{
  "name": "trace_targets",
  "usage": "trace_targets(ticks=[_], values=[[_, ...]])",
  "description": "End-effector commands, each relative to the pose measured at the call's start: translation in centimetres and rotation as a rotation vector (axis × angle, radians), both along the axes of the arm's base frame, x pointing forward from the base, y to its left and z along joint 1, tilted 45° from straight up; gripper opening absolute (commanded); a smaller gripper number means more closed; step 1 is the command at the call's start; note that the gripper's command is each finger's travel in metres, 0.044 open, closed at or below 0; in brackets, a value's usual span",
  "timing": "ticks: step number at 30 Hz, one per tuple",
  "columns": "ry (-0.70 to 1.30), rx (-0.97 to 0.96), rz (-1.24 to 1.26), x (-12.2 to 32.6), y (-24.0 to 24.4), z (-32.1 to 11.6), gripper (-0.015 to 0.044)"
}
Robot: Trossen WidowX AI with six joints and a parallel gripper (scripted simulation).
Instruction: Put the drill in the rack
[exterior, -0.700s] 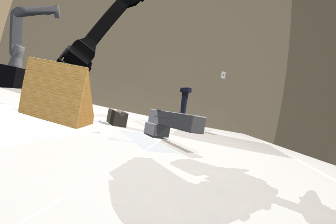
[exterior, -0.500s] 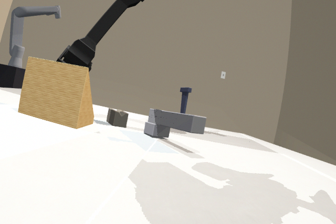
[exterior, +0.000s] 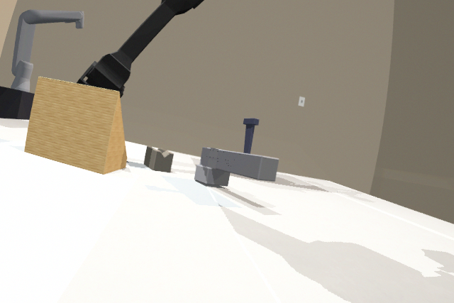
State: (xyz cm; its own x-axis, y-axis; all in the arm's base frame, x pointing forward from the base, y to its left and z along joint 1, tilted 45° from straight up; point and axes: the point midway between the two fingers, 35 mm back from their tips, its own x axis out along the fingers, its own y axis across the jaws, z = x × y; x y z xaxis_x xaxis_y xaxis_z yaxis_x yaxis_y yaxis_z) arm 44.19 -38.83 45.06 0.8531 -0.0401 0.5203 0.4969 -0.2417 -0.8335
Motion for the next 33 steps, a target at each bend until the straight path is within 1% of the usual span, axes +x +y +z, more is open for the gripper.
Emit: trace_targets(ticks=[1,5,8,13,17,21,26,33], values=[[0.205,0.252,0.047,3.6,0.1,-5.7,0.0000],[0.401,0.468,0.080,5.7,1.2,-11.4,0.0000],[0.523,0.593,0.098,6.5,2.5,-15.1,0.0000],[0.727,0.790,0.122,6.7,5.4,-20.8,0.0000],[0.904,0.949,0.137,5.9,8.5,-25.4,0.0000],[1.092,1.105,0.145,4.3,12.1,-29.5,0.0000],[1.336,1.294,0.145,1.0,17.2,-33.6,0.0000],[1.700,1.542,0.117,-5.3,24.6,-36.8,0.0000]])
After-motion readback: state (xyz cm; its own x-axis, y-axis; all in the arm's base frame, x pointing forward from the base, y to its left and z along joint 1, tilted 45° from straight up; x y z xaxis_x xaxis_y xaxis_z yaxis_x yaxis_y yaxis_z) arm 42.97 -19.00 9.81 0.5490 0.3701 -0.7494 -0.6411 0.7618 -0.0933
